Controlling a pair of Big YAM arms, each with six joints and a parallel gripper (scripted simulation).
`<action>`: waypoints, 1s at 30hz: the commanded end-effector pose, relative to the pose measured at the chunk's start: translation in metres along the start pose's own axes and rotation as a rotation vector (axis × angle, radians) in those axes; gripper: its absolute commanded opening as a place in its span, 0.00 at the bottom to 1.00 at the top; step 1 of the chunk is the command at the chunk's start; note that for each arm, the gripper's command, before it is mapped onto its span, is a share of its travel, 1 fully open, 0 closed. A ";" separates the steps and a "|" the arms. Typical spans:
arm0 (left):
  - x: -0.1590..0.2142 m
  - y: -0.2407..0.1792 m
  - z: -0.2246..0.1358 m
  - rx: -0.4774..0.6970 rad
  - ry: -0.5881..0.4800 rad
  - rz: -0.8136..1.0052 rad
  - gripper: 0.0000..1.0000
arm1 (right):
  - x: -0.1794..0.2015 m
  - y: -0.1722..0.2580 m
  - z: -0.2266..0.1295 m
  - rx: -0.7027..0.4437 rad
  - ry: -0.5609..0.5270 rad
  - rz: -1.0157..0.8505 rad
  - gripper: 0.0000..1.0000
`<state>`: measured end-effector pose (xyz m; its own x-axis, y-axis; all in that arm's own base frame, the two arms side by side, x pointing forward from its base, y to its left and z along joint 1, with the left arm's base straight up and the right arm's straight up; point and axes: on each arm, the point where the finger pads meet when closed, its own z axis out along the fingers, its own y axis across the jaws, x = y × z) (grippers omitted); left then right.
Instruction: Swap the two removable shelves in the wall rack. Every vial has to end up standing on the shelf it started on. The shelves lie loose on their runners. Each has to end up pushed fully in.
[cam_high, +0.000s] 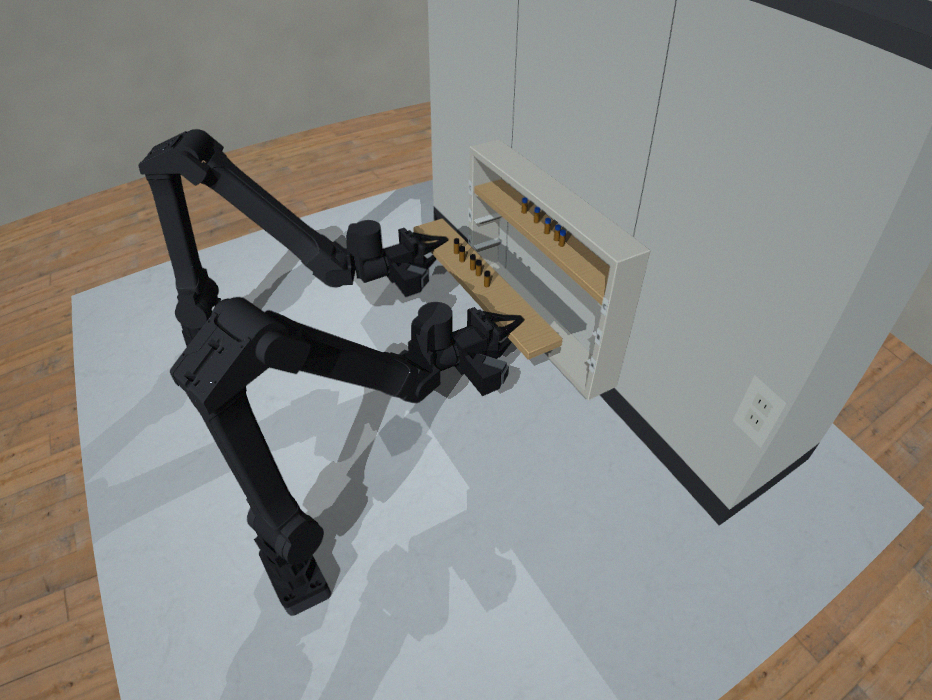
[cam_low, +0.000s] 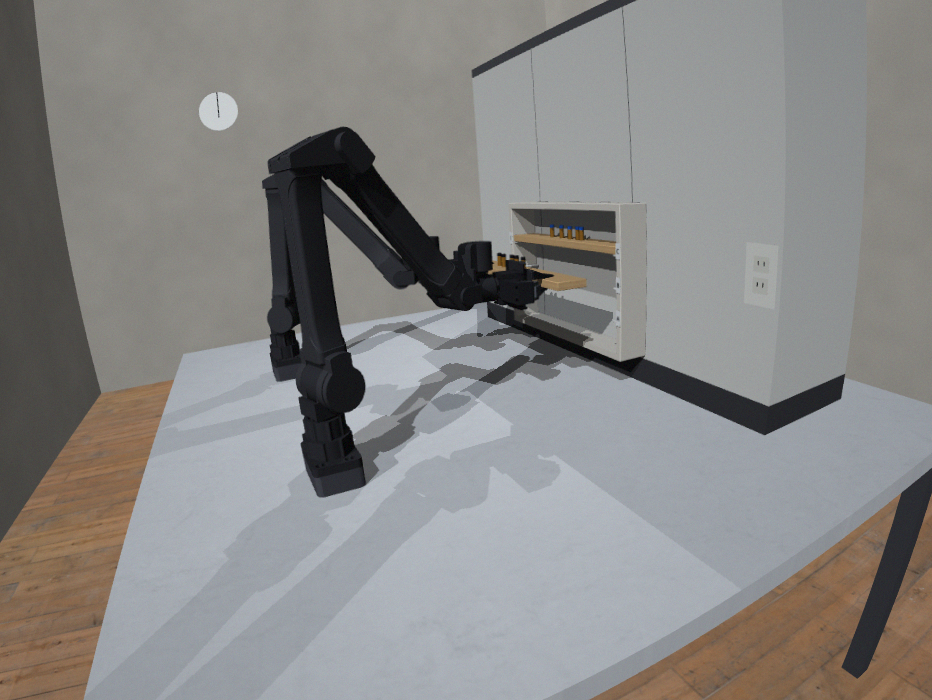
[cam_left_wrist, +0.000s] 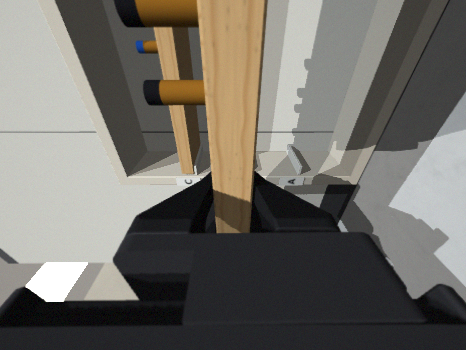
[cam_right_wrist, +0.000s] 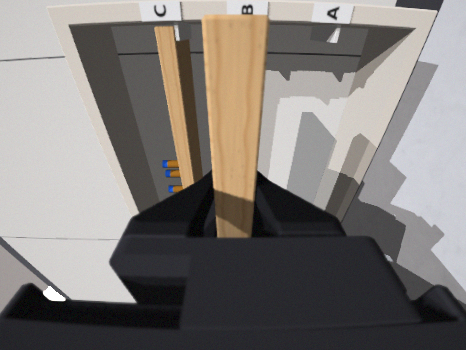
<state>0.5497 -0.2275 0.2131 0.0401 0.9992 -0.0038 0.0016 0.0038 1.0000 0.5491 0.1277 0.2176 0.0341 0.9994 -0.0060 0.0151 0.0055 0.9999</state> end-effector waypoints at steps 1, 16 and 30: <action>-0.003 0.041 0.028 -0.071 0.009 -0.017 0.12 | -0.001 0.043 0.030 -0.081 -0.009 0.017 0.12; -0.005 0.038 0.066 -0.069 0.008 -0.015 0.12 | -0.004 0.040 0.067 -0.076 -0.010 0.015 0.12; -0.006 0.040 0.093 -0.072 0.007 -0.017 0.12 | -0.005 0.043 0.095 -0.079 -0.011 0.015 0.12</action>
<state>0.6116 -0.2311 0.2119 0.0371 0.9993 0.0019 0.0027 -0.0020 1.0000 0.6115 0.1234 0.2150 0.0349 0.9994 -0.0054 0.0163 0.0048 0.9999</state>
